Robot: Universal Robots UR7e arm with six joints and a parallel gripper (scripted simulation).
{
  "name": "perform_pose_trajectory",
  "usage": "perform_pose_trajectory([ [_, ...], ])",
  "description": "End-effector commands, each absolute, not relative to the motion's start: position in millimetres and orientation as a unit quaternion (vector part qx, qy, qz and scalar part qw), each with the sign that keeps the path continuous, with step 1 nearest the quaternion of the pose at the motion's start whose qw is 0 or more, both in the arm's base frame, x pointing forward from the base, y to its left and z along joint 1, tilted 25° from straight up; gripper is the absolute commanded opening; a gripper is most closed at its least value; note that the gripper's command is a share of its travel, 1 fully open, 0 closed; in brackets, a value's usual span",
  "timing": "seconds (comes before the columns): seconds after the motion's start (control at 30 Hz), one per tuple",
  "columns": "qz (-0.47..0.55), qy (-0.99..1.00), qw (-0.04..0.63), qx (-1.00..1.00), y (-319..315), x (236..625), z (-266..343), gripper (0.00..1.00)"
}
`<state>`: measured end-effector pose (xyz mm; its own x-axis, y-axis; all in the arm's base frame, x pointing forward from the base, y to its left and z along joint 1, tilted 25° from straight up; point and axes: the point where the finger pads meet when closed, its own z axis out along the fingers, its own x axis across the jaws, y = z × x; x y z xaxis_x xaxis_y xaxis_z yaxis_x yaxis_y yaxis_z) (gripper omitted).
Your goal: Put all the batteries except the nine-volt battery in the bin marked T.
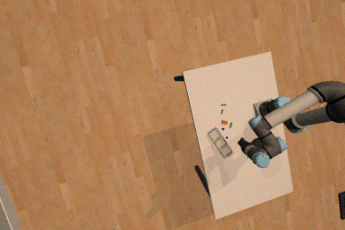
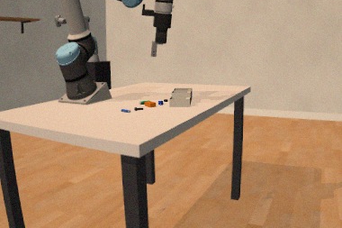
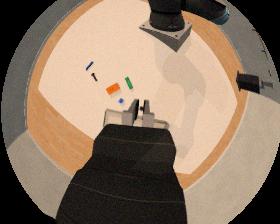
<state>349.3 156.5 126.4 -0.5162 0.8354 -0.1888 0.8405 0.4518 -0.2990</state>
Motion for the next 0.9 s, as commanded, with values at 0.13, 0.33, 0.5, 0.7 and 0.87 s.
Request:
perform_pose_trajectory([
  [0.13, -0.17, 0.793, 0.073, 0.581, 118.4, 355.8, 142.7, 0.31],
  [0.33, -0.16, 0.746, 0.115, 0.636, 96.2, 357.6, 152.1, 0.31],
  [0.5, -0.154, 0.723, 0.134, 0.66, 88.6, 357.8, 155.5, 0.31],
  [0.7, -0.147, 0.695, 0.156, 0.686, 77.7, 358.0, 160.2, 0.31],
  [0.87, -0.147, 0.695, 0.156, 0.686, 77.7, 358.1, 160.3, 0.31],
])
